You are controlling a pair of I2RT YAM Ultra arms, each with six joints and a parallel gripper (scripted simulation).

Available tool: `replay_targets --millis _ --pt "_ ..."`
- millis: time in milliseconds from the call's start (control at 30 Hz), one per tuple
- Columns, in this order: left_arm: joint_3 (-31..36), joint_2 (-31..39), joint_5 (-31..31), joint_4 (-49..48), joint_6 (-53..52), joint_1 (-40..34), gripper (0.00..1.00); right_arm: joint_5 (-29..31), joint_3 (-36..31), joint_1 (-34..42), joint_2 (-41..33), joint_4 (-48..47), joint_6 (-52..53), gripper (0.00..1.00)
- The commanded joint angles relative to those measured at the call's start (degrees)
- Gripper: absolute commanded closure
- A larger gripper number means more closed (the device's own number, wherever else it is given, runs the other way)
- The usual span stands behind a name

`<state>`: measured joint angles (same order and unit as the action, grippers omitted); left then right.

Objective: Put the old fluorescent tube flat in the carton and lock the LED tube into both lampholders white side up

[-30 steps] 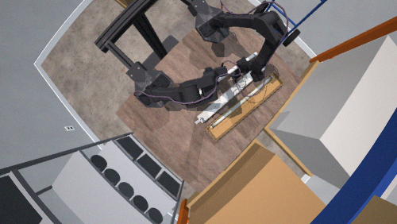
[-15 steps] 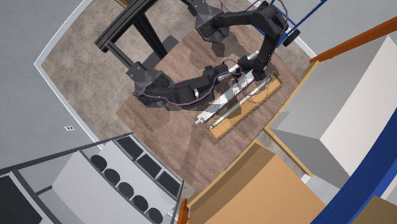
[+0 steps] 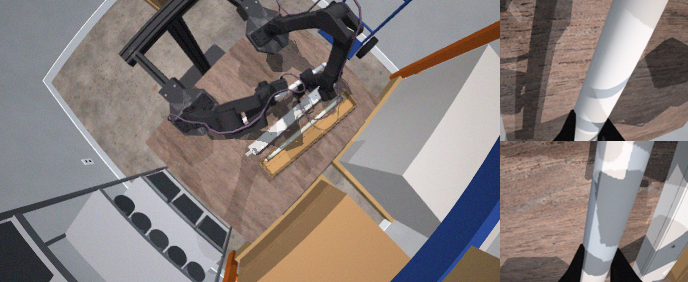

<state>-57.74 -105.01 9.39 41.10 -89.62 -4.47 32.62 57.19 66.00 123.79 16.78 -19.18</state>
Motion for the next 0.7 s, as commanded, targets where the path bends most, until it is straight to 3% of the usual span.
replay_targets --millis 0,133,267,667 --pt "-1.71 1.91 -0.85 2.27 -0.49 -0.9 0.89 0.44 2.09 1.7 -2.69 1.03 0.91 0.89" --pt "1.02 2.21 -0.84 2.95 0.34 -1.03 0.89 -0.44 2.24 2.06 -2.99 2.11 1.11 0.89" --pt "-1.72 2.87 -0.85 3.69 0.43 -1.11 0.89 0.22 2.4 2.08 -3.48 2.99 1.49 0.89" --pt "-1.85 4.34 -0.79 6.66 0.96 -1.36 0.89 0.04 2.57 2.81 -5.48 6.07 2.21 0.89"
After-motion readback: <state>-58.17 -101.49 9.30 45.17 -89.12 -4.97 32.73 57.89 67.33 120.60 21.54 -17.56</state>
